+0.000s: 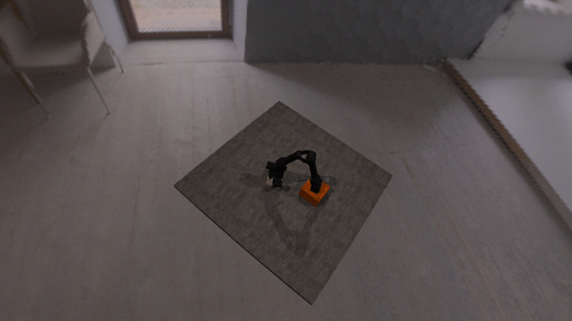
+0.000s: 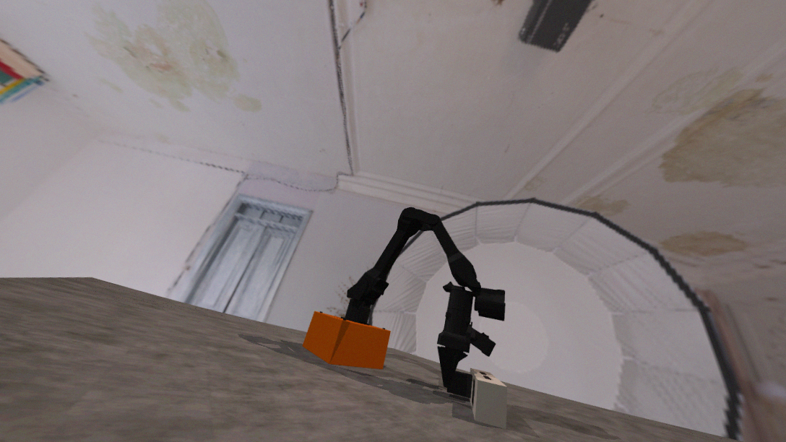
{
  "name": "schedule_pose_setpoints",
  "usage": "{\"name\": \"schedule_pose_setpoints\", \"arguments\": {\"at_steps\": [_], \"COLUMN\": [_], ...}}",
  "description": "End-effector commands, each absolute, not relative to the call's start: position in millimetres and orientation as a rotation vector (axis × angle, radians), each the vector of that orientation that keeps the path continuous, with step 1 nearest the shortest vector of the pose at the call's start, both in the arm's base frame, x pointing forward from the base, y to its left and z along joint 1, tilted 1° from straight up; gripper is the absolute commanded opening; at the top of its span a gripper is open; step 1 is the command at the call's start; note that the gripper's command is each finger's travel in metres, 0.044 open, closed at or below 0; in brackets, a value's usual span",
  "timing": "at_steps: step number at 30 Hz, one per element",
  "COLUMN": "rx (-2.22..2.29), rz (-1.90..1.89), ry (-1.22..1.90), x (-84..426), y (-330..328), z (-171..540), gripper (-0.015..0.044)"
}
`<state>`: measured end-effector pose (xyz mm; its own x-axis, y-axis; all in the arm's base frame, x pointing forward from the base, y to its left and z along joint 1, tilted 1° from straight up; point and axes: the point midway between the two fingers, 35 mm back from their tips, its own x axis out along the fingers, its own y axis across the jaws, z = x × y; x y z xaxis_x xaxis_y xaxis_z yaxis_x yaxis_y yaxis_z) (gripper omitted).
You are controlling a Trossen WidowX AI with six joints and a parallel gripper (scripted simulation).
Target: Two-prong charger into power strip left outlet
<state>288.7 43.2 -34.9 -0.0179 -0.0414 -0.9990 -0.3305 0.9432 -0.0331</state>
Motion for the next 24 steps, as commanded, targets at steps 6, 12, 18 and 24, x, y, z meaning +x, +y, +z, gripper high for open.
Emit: {"name": "schedule_pose_setpoints", "arguments": {"at_steps": [6,12,18,24], "rx": [-0.296,-0.296,-0.297,-0.297], "rz": [0.243,0.243,0.243,0.243], "ry": [1.582,1.583,1.584,1.584], "x": [276,269,263,256], "y": [39,37,35,32], "z": [-35,-36,-36,-36], "gripper": [0.0440,0.0440,0.0440,0.0440]}}
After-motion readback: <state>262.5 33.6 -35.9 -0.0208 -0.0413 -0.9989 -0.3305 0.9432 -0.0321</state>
